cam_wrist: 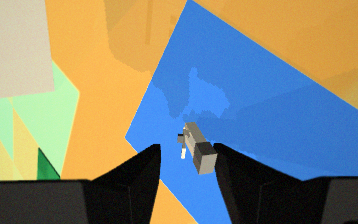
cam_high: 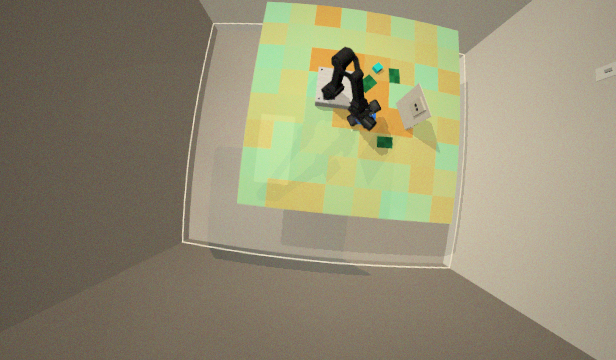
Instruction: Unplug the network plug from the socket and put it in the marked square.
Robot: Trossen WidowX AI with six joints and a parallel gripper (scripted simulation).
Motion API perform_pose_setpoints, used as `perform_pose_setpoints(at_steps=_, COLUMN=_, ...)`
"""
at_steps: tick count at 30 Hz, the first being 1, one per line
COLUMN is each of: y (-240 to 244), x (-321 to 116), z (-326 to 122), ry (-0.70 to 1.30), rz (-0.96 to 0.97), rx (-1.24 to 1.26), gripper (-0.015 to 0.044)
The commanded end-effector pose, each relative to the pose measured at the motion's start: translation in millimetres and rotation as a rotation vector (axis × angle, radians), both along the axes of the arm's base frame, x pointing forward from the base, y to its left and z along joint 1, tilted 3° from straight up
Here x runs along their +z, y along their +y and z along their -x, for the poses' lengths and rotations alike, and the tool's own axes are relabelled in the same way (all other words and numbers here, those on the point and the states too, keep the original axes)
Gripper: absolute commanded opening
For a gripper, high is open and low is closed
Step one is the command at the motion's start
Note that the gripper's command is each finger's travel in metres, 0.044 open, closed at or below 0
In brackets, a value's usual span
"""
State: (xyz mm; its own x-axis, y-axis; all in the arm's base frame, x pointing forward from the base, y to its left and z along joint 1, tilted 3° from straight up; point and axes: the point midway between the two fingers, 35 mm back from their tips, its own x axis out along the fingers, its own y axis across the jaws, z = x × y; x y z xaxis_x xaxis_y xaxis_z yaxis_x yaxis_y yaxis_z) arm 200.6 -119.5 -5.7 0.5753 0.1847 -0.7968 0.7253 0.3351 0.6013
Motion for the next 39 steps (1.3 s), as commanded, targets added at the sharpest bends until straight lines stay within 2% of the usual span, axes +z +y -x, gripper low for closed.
perform_pose_setpoints(at_steps=1, y=-0.2, x=0.8, z=0.5, ry=0.0, rz=0.0, rx=0.0, gripper=0.0156)
perform_pose_setpoints(at_steps=39, y=-9.3, x=49.7, z=16.2, ry=0.004, rz=0.001, rx=-0.003, gripper=0.0156)
